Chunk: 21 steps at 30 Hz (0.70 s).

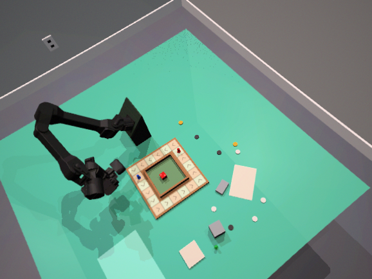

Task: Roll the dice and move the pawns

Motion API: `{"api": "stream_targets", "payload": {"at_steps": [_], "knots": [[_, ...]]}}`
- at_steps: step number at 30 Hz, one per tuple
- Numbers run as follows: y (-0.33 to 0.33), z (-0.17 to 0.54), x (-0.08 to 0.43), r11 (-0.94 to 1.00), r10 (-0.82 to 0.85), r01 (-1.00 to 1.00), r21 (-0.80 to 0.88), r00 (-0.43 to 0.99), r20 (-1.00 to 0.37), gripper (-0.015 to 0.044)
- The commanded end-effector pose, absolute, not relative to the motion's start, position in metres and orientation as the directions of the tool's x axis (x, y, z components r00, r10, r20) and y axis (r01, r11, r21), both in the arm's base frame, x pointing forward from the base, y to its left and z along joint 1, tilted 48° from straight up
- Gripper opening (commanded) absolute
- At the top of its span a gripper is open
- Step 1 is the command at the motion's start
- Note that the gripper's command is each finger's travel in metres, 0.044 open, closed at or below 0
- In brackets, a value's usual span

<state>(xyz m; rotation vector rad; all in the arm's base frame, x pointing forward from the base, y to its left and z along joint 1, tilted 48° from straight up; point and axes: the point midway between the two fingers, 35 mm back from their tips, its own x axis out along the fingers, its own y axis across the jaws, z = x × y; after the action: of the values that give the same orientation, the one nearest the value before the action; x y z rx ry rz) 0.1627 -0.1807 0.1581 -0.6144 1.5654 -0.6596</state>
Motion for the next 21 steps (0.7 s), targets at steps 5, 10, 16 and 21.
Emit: {"api": "stream_targets", "payload": {"at_steps": [5, 10, 16, 21], "knots": [[-0.155, 0.189, 0.156, 0.674, -0.736, -0.006, -0.739, -0.087, -0.671, 0.0], [-0.153, 0.191, 0.157, 0.673, -0.737, -0.014, -0.739, -0.086, -0.67, 0.0], [-0.149, 0.181, 0.177, 0.681, -0.732, -0.107, -0.725, -0.076, -0.677, 0.0], [-0.141, 0.165, 0.196, 0.681, -0.724, -0.226, -0.696, -0.07, -0.686, 0.0]]}}
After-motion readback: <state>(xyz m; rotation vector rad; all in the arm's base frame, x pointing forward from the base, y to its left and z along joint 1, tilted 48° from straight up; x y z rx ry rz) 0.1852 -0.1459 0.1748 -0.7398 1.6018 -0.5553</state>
